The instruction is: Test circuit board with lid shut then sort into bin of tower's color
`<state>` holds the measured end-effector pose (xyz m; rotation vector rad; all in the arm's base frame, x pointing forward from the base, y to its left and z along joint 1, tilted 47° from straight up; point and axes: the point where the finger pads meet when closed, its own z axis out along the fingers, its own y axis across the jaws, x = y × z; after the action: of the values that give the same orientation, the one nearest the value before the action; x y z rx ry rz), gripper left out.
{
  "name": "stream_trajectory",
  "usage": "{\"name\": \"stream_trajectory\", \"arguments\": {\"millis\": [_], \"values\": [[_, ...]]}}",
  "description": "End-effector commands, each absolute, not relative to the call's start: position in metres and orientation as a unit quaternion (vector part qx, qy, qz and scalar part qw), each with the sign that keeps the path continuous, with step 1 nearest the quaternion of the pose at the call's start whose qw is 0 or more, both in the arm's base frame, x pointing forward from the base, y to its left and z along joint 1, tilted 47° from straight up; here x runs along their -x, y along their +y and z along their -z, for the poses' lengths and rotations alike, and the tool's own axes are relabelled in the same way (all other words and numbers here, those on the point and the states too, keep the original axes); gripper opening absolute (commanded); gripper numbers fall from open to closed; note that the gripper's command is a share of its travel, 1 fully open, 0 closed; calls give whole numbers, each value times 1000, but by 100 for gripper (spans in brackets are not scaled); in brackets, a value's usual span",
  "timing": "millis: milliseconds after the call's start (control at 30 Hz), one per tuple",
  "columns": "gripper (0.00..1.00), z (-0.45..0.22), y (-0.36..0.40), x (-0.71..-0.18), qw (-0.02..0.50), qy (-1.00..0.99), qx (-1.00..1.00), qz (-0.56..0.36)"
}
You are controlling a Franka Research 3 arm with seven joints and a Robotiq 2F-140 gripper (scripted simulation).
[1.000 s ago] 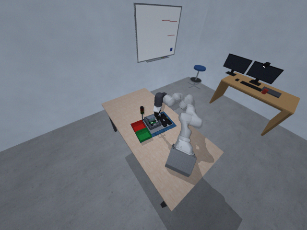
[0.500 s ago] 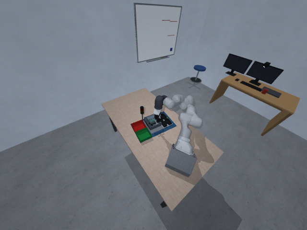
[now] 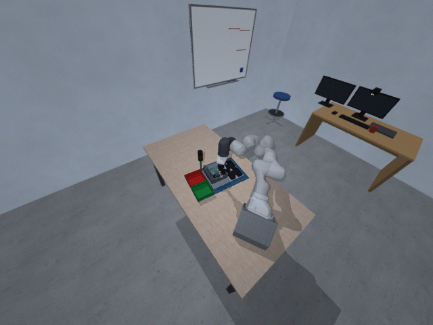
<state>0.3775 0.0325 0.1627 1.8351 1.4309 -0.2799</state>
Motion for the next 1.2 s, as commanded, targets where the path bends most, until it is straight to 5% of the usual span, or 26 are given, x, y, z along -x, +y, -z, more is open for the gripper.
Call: {"name": "stream_trajectory", "arguments": {"millis": [0,1167], "values": [[0,-159,29,-379,387,562,-723,109],[0,-156,27,-380,386,562,-723,109]]}}
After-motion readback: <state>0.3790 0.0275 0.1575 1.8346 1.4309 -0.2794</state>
